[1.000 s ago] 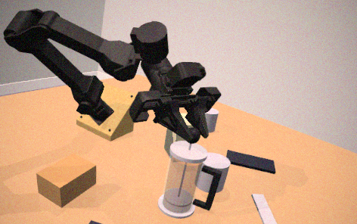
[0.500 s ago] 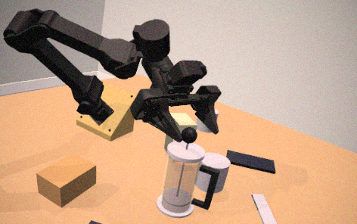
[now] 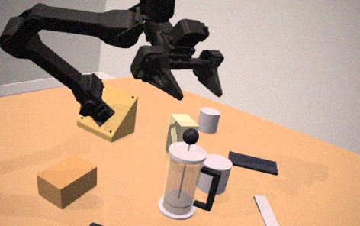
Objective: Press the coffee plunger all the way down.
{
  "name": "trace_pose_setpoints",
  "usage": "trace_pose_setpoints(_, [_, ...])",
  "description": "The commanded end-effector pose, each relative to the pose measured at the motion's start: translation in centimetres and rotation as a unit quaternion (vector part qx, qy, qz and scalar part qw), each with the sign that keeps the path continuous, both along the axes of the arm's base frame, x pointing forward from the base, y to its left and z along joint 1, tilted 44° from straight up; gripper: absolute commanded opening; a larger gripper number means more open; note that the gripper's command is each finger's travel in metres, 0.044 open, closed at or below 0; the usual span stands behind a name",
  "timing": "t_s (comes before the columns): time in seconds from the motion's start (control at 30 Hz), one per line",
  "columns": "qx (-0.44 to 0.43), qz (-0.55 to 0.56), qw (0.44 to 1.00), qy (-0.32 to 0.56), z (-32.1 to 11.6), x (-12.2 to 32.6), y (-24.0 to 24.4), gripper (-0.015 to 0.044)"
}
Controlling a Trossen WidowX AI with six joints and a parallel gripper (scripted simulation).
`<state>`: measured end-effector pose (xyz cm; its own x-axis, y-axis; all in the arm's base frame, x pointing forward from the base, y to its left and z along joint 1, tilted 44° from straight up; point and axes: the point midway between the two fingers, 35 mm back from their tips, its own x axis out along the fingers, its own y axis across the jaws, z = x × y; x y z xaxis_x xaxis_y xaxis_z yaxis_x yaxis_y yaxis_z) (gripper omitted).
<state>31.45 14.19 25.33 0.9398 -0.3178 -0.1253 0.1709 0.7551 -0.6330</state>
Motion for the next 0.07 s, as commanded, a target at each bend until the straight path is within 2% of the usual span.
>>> trace_pose_setpoints(0.0, [0.003,-0.003,1.000,-0.003,0.40,-0.15,0.08,0.0440])
trace_pose_setpoints(0.03, [0.003,-0.003,1.000,-0.003,0.40,-0.15,0.08,0.0440])
